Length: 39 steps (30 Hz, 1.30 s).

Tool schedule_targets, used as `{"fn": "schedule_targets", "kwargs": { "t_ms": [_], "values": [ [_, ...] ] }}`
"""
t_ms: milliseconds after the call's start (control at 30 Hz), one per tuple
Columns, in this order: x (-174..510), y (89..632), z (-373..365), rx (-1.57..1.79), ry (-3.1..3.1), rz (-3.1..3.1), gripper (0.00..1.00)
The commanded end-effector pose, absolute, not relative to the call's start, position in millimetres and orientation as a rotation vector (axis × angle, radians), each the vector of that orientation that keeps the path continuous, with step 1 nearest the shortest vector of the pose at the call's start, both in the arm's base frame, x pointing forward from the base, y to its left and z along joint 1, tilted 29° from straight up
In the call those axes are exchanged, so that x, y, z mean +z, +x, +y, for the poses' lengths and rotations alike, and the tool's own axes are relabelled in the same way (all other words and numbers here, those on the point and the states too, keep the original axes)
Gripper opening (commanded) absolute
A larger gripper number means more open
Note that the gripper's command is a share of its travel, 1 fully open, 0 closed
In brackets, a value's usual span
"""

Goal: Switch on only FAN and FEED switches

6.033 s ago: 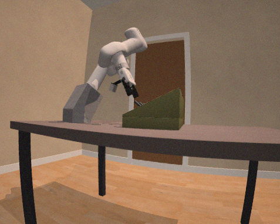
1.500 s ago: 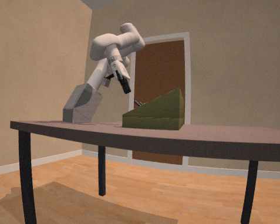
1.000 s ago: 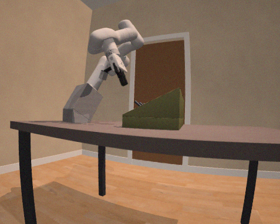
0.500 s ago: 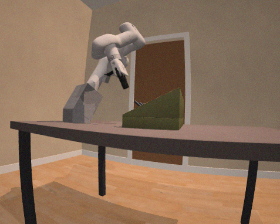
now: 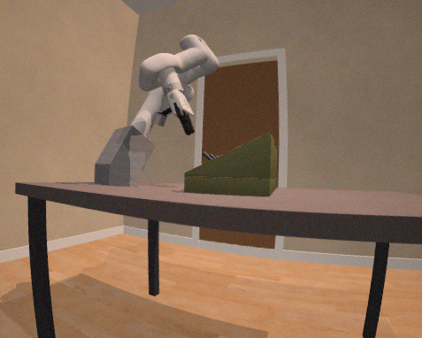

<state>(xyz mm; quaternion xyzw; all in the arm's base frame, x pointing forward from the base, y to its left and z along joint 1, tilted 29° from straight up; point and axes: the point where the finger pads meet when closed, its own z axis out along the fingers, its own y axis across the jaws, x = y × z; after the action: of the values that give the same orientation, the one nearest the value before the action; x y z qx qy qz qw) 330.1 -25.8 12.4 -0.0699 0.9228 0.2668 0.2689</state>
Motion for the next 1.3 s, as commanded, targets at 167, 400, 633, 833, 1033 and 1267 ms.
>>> {"fn": "schedule_targets", "kwargs": {
  "t_ms": [167,400,633,833,1033,1267],
  "values": [
    [13.0,330.6,-26.8,0.717,-0.188,2.487,0.00],
    [13.0,330.6,-26.8,0.717,-0.188,2.487,0.00],
    [13.0,330.6,-26.8,0.717,-0.188,2.487,0.00],
    [11.9,331.4,-26.0,0.716,-0.187,2.486,0.00],
    [9.6,332.9,-24.2,0.714,-0.187,2.486,0.00],
    [0.3,339.0,-17.2,0.714,-0.187,2.486,0.00]
  ]
}}
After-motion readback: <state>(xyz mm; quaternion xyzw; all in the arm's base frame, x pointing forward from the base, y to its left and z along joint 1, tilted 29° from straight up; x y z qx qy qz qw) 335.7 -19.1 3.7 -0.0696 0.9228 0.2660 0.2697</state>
